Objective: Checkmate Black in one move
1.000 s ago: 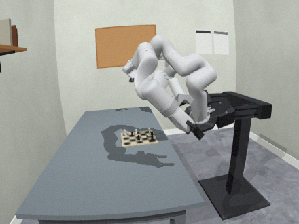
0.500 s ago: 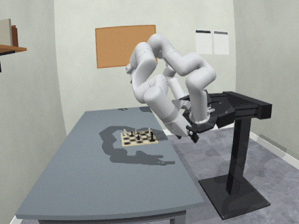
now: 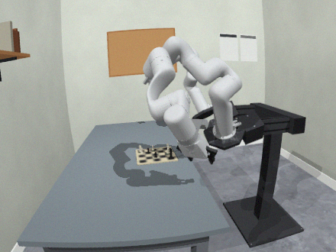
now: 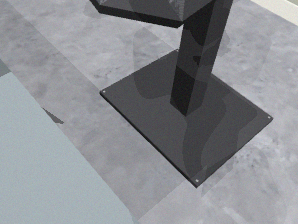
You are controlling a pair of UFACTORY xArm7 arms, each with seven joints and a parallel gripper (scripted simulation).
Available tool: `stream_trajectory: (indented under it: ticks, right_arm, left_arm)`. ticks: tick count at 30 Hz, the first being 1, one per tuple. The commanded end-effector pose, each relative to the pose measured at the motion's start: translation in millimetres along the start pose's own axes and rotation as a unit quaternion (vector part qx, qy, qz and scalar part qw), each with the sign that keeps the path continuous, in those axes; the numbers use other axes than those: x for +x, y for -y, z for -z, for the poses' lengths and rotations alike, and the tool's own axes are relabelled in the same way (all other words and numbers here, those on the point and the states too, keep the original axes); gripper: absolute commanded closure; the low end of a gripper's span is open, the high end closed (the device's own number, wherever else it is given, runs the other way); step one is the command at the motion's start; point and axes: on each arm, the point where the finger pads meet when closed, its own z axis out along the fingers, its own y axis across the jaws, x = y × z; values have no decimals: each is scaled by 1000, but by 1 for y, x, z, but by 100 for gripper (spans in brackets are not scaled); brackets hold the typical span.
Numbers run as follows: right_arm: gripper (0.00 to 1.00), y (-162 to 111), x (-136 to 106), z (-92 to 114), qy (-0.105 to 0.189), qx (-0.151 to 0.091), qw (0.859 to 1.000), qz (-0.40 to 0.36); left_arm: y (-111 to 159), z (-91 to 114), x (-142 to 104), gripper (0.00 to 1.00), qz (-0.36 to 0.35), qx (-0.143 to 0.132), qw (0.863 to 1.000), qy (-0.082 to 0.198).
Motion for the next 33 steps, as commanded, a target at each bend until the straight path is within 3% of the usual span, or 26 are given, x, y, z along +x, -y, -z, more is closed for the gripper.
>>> stream_trajectory:
  ticks: [1, 15, 17, 18, 33]
  right_arm:
    - [0, -4, -9, 8, -2, -24, 999, -43]
    - [0, -14, -38, 30, -13, -87, 982, -170]
    - [0, -14, -38, 30, -13, -87, 982, -170]
    - [0, -15, -45, 34, -16, -100, 975, -198]
    - [0, -18, -77, 57, -31, -159, 934, -320]
  left_arm:
    - [14, -5, -6, 0, 36, 35, 999, -5]
    - [59, -11, -22, 0, 132, 138, 981, -30]
    - [59, -11, -22, 0, 132, 138, 981, -30]
    - [69, -11, -26, 0, 152, 160, 975, -38]
    - [114, -2, -46, 0, 235, 263, 932, -81]
